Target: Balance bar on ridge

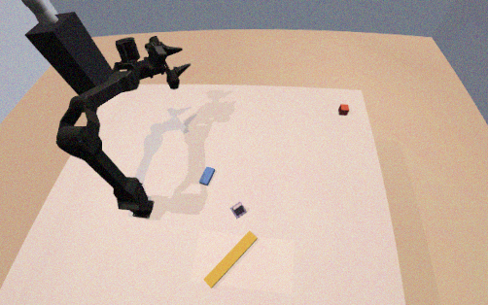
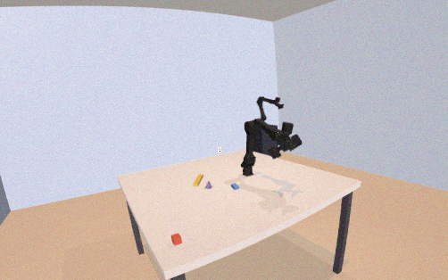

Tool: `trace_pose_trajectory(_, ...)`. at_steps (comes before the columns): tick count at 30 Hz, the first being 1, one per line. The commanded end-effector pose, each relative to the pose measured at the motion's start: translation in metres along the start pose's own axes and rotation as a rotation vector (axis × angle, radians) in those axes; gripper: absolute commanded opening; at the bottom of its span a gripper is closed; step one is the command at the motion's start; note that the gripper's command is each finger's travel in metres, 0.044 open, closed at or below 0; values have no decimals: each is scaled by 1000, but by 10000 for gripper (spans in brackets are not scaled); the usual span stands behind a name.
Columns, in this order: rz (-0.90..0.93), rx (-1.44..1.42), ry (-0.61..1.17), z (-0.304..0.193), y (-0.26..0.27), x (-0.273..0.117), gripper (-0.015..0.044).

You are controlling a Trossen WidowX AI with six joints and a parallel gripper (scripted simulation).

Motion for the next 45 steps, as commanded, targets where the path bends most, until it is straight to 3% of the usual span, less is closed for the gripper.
trace_pose_trajectory(1,-41,-6,-10,13,-17,12,315)
trace_pose_trajectory(24,-310,-278,57,58,-133,74,315)
trace_pose_trajectory(45,-523,-549,272,89,-258,96,315)
Point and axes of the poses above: the point midway between the two fingers, 35 mm back from their tips, its own x axis out along the fingers, its own y axis across the jaws, z = x × y, the point moved 2 cm from there along -x, back along the fingers, and after that the axes turned 4 degrees about -x, right-handed, at the moved point
